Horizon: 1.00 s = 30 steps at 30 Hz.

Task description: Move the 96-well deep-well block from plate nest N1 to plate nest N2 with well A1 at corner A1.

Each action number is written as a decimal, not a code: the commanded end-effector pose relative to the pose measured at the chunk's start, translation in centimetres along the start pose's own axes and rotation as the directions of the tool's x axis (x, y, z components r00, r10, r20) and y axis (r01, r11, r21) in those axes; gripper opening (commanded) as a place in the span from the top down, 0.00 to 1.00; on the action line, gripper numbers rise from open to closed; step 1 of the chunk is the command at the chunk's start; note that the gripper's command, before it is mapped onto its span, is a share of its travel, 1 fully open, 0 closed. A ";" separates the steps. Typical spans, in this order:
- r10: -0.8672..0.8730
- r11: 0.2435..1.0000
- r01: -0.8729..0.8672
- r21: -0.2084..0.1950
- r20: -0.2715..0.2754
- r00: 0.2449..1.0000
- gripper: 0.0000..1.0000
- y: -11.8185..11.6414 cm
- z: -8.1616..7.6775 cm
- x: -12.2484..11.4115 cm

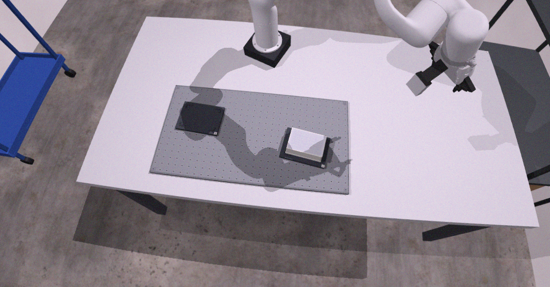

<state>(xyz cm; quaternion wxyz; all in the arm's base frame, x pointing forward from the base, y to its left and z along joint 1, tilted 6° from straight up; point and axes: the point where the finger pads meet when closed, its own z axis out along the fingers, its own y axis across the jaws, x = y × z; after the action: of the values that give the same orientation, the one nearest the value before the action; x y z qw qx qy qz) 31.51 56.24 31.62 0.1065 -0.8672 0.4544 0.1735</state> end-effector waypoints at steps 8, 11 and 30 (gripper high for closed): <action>-0.002 1.000 0.002 0.005 0.002 1.000 0.00 0.0 -0.2 -0.2; -0.002 1.000 0.002 0.005 0.002 1.000 0.00 0.0 -0.2 -0.2; -0.205 0.978 0.207 0.022 -0.056 0.977 0.00 -1.2 -0.1 5.2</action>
<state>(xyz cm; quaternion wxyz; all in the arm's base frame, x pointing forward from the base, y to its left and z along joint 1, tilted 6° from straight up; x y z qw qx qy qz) 34.21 53.90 30.09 0.1161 -0.9024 0.3901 0.1417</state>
